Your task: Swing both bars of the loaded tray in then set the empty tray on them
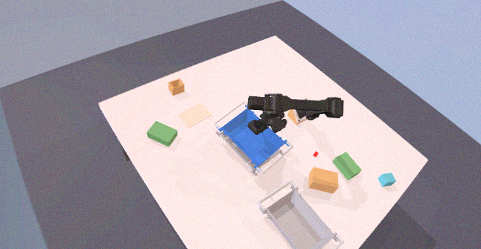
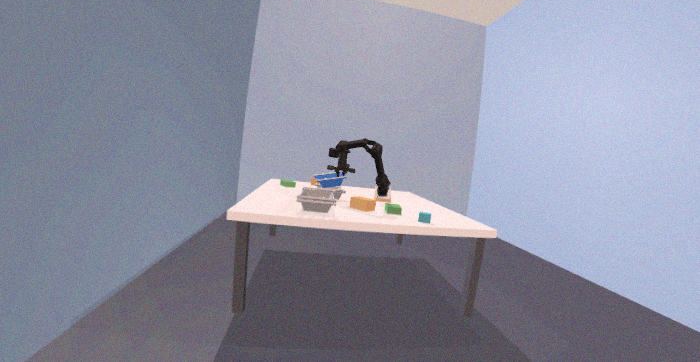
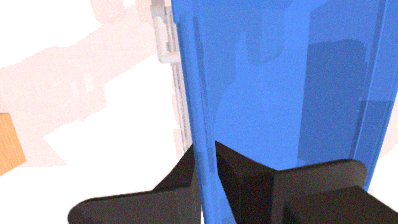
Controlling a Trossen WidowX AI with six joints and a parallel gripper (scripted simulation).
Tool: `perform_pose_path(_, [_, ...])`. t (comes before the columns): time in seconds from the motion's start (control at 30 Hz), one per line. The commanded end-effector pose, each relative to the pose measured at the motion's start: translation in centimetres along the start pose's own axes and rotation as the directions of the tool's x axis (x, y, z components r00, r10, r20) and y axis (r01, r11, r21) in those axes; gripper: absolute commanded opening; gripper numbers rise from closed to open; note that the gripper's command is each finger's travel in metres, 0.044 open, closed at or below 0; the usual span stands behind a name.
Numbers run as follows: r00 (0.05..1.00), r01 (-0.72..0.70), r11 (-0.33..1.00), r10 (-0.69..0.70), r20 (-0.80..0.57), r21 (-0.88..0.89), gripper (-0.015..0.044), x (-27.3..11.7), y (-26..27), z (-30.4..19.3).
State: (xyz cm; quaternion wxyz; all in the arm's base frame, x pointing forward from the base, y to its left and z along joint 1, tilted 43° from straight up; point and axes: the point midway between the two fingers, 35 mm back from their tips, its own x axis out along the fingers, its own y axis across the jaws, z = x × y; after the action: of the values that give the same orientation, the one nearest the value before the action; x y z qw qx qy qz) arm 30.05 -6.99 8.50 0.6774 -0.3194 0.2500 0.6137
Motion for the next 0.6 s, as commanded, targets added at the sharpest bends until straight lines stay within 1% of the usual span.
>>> perform_pose_path(0.0, [1.000, -0.008, 1.000, 0.008, 0.000, 0.005, 0.0000, 0.32, 0.18, -0.07])
perform_pose_path(0.17, [1.000, -0.025, 1.000, 0.025, -0.001, 0.014, 0.0000, 1.11, 0.64, -0.20])
perform_pose_path(0.57, [1.000, -0.026, 1.000, 0.026, -0.001, 0.015, 0.0000, 1.15, 0.66, -0.21])
